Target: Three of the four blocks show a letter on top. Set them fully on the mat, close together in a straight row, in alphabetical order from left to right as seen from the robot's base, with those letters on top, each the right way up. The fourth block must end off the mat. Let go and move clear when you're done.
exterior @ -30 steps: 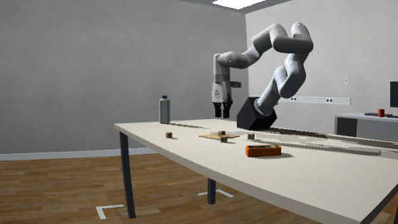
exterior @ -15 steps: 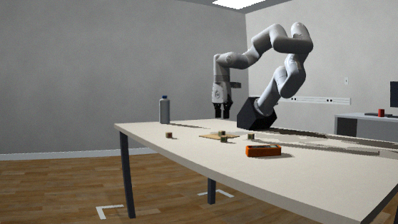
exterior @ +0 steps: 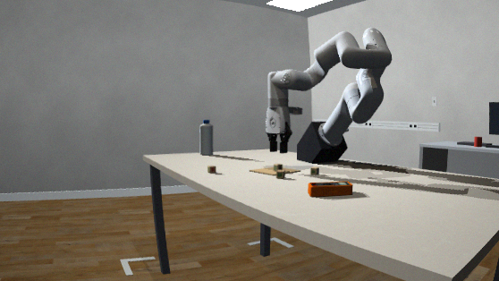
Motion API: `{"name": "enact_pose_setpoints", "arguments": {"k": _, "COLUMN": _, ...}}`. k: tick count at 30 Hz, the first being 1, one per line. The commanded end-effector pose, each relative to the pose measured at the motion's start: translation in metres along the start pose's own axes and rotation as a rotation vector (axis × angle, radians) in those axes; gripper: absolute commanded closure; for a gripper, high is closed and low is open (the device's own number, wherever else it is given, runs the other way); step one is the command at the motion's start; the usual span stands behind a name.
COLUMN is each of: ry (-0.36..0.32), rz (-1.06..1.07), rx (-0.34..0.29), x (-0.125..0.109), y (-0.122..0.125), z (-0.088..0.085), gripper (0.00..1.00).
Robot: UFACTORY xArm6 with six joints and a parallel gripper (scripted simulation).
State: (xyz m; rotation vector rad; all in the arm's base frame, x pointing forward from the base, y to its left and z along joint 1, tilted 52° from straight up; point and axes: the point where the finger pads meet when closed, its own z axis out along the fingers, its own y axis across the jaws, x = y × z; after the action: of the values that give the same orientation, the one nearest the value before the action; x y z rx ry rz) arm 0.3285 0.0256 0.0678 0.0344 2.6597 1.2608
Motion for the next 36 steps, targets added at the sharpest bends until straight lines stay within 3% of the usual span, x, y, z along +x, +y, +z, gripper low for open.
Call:
{"name": "enact_pose_setpoints", "arguments": {"k": 1, "ry": -0.003, "rz": -0.001, "rx": 0.002, "x": -0.001, "y": -0.001, "z": 0.006, "gripper": 0.36}}
{"name": "enact_pose_setpoints", "arguments": {"k": 20, "ry": -0.003, "rz": -0.001, "rx": 0.001, "x": -0.001, "y": -0.001, "z": 0.030, "gripper": 0.36}}
{"name": "enact_pose_setpoints", "arguments": {"k": 36, "ry": -0.003, "rz": -0.001, "rx": 0.001, "x": -0.001, "y": -0.001, "z": 0.035, "gripper": 0.36}}
